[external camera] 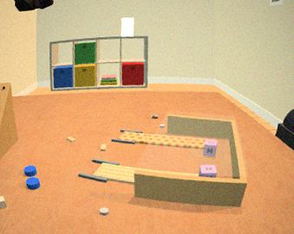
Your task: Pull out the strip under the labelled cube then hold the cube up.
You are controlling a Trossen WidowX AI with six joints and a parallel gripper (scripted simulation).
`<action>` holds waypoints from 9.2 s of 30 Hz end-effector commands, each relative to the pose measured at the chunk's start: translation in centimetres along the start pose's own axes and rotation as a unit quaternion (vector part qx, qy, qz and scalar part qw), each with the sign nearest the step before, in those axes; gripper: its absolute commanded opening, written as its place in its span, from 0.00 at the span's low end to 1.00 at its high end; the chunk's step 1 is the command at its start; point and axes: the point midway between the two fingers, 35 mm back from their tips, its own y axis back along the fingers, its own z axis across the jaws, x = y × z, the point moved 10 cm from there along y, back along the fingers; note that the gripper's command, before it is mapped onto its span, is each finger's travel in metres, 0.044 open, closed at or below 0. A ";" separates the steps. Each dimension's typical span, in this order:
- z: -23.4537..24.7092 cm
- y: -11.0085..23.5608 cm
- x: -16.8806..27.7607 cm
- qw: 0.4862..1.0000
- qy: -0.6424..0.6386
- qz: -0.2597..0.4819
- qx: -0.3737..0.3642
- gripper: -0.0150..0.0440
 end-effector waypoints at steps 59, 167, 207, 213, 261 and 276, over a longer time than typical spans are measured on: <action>1.4 45.0 11.0 0.273 -0.427 0.841 0.188 0.93; 10.6 61.4 19.6 -0.201 -0.441 0.871 0.081 0.25; 10.9 60.1 16.9 -0.201 -0.441 0.871 0.081 0.25; 10.9 59.7 16.1 -0.201 -0.441 0.871 0.080 0.25; 10.9 56.6 9.4 -0.202 -0.441 0.871 0.079 0.25; 10.8 55.6 7.5 -0.202 -0.441 0.871 0.078 0.25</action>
